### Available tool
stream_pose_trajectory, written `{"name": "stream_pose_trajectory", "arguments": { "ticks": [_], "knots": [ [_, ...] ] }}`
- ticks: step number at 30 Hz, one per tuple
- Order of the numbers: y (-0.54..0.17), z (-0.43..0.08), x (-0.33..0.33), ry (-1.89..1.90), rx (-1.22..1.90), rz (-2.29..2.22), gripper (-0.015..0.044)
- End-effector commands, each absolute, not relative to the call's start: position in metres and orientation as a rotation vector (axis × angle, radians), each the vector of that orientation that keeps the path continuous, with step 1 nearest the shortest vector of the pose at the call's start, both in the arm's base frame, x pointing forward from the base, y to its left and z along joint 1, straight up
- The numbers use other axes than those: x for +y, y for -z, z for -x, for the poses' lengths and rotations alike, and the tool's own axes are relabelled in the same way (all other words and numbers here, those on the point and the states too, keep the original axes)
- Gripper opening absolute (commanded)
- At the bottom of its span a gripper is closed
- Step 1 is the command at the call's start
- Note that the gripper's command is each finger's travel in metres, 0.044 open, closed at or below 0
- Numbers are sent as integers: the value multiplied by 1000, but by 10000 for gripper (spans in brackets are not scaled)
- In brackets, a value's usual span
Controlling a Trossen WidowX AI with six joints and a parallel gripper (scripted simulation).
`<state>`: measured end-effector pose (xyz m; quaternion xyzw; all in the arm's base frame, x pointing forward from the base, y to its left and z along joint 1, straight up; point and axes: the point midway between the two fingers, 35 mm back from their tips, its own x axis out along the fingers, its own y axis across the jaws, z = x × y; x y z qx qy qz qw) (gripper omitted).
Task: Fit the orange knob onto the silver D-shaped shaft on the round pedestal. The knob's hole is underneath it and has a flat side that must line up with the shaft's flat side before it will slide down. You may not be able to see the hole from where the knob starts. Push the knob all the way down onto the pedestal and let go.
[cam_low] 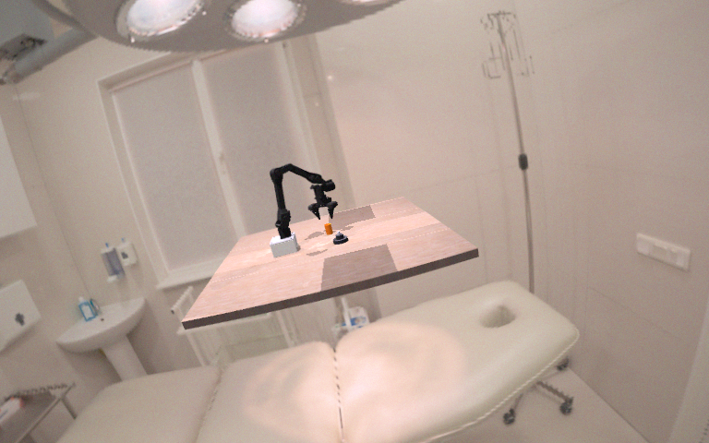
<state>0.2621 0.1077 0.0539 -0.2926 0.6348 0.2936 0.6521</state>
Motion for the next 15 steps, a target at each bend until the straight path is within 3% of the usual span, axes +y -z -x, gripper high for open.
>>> {"name": "stream_pose_trajectory", "arguments": {
  "ticks": [1, 15],
  "knots": [
    [-44, -263, 107, -667, 1439, 671, 440],
    [-23, -264, 107, -665, 1442, 671, 440]
  ]
}}
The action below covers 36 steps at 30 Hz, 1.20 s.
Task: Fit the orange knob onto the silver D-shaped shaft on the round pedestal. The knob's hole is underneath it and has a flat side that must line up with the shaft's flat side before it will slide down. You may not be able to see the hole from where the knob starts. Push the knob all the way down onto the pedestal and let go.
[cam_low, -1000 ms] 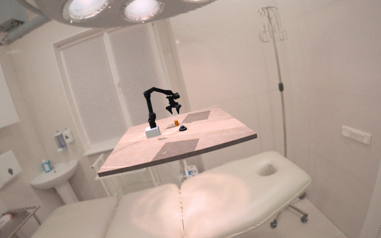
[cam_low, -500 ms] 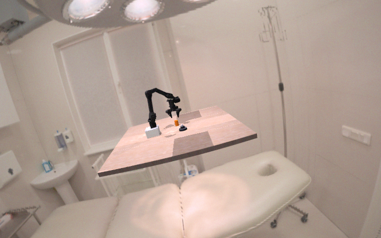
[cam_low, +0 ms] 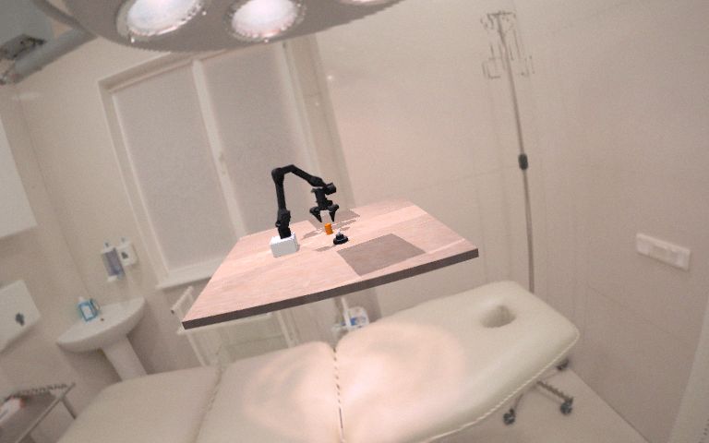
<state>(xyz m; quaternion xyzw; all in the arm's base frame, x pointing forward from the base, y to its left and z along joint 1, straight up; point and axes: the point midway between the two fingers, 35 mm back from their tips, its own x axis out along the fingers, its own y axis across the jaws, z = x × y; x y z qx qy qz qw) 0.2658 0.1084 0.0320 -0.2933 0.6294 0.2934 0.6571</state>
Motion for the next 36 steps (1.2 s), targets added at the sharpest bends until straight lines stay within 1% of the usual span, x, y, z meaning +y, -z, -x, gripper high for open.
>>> {"name": "stream_pose_trajectory", "arguments": {
  "ticks": [1, 36],
  "knots": [
    [-22, -264, 107, -664, 1442, 671, 440],
    [33, -264, 106, -667, 1440, 671, 440]
  ]
}}
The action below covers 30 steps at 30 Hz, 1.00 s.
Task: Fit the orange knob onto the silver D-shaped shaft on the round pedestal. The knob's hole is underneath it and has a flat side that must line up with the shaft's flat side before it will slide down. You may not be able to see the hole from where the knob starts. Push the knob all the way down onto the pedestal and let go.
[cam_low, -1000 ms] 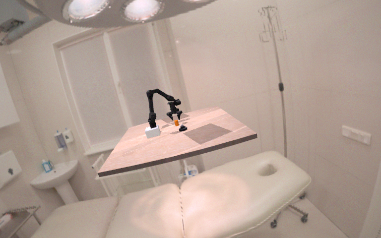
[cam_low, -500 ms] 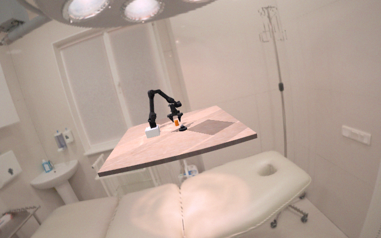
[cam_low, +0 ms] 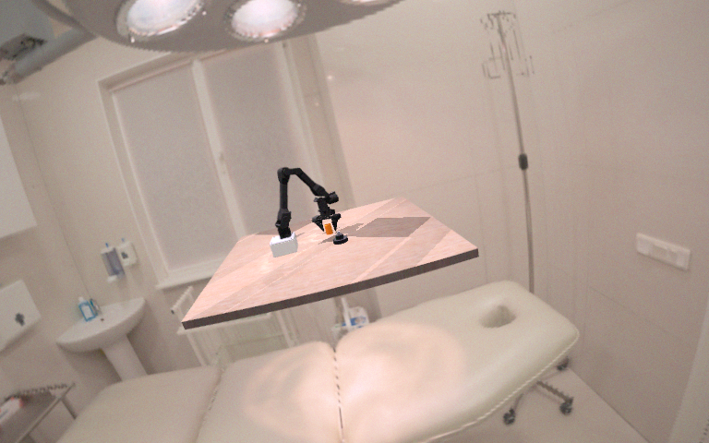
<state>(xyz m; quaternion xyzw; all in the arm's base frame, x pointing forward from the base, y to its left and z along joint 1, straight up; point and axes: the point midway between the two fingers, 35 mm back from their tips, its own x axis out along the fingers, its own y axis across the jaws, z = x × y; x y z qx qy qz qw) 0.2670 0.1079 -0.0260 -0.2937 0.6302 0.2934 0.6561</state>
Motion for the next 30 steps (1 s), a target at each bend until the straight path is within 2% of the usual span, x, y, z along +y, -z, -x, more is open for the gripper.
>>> {"name": "stream_pose_trajectory", "arguments": {
  "ticks": [1, 11, 17, 22, 30],
  "knots": [
    [33, -264, 106, -667, 1440, 671, 440],
    [33, -264, 106, -667, 1440, 671, 177],
    [33, -264, 106, -667, 1440, 671, 138],
    [16, -268, 108, -667, 1439, 671, 6],
    [-42, -272, 109, -667, 1439, 671, 0]
  ]
}}
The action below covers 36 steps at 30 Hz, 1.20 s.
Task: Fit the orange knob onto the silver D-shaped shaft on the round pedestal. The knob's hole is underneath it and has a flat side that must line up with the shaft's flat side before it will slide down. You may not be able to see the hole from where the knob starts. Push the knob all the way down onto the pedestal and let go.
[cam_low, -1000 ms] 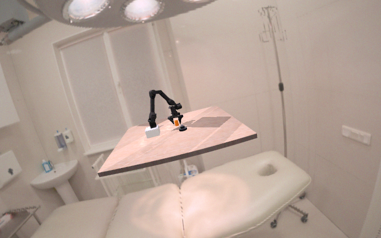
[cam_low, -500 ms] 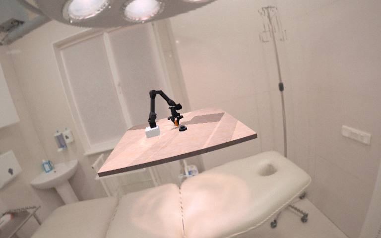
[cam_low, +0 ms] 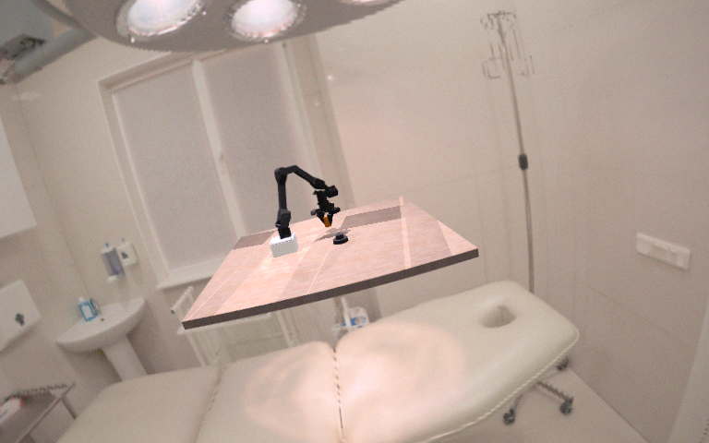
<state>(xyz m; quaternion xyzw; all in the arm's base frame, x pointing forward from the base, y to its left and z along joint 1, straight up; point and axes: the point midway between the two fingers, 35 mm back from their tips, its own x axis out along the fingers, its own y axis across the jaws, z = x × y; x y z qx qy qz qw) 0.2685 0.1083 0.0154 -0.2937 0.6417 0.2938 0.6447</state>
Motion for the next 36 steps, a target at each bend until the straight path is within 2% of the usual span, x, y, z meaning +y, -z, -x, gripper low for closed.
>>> {"name": "stream_pose_trajectory", "arguments": {
  "ticks": [1, 9, 16, 36],
  "knots": [
    [-50, -272, 109, -667, 1439, 671, 0],
    [-106, -262, 105, -667, 1439, 671, 0],
    [-106, -262, 105, -650, 1432, 685, 0],
    [-147, -259, 101, -306, 1230, 960, 0]
  ]
}}
